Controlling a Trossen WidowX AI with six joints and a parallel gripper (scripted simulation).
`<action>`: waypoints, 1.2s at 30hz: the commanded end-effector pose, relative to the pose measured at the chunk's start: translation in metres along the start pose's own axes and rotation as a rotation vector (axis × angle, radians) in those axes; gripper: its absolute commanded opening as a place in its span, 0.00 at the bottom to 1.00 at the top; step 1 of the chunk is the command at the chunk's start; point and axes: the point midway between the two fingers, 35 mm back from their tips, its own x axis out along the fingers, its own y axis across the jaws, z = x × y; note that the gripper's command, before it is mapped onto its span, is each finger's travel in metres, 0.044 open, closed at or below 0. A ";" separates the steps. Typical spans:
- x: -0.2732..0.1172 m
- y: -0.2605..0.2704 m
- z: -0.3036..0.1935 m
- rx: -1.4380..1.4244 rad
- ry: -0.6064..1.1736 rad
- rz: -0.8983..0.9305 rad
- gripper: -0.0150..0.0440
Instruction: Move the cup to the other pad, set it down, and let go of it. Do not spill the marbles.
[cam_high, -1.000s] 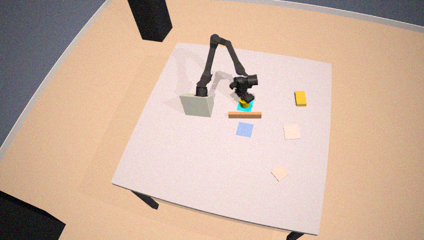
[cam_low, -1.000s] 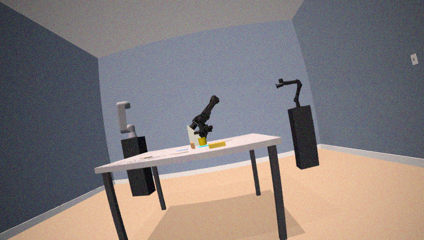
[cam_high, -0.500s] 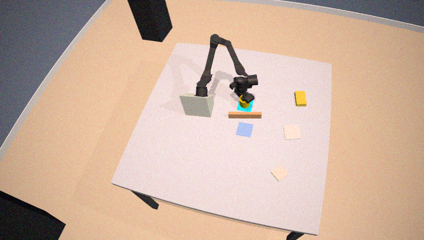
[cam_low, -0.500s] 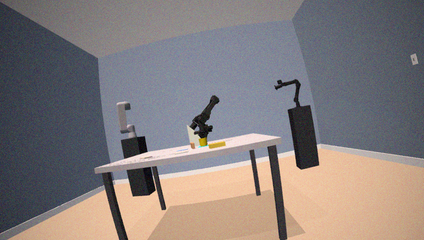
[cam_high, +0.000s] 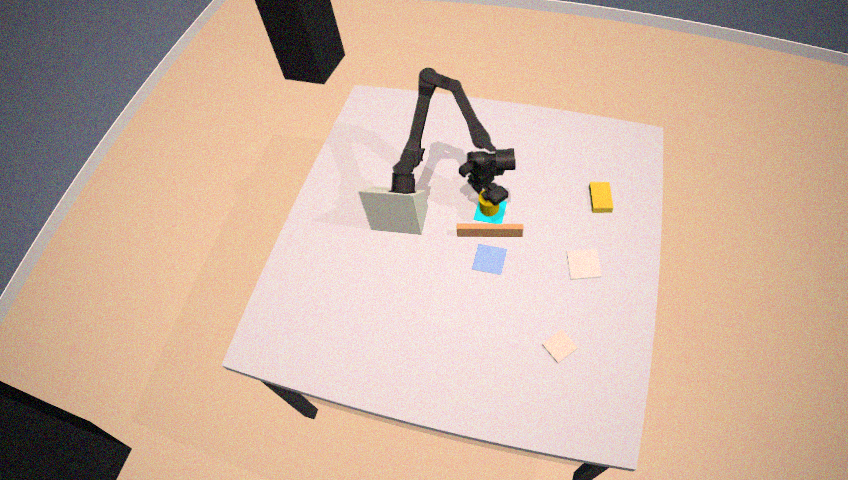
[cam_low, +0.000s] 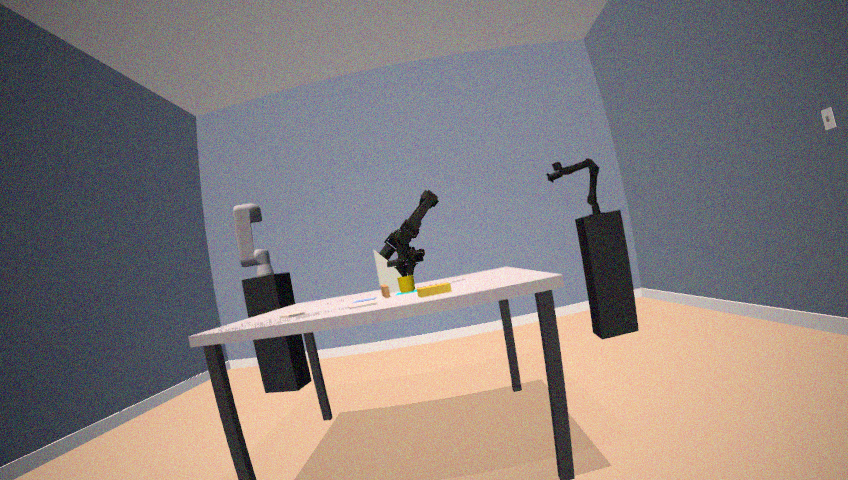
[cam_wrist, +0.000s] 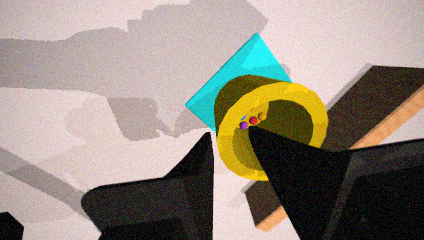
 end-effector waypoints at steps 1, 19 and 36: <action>-0.006 -0.001 0.002 -0.009 -0.005 -0.004 0.50; -0.026 -0.002 0.000 -0.005 -0.003 -0.005 0.50; -0.038 -0.002 -0.005 0.004 0.004 -0.004 0.59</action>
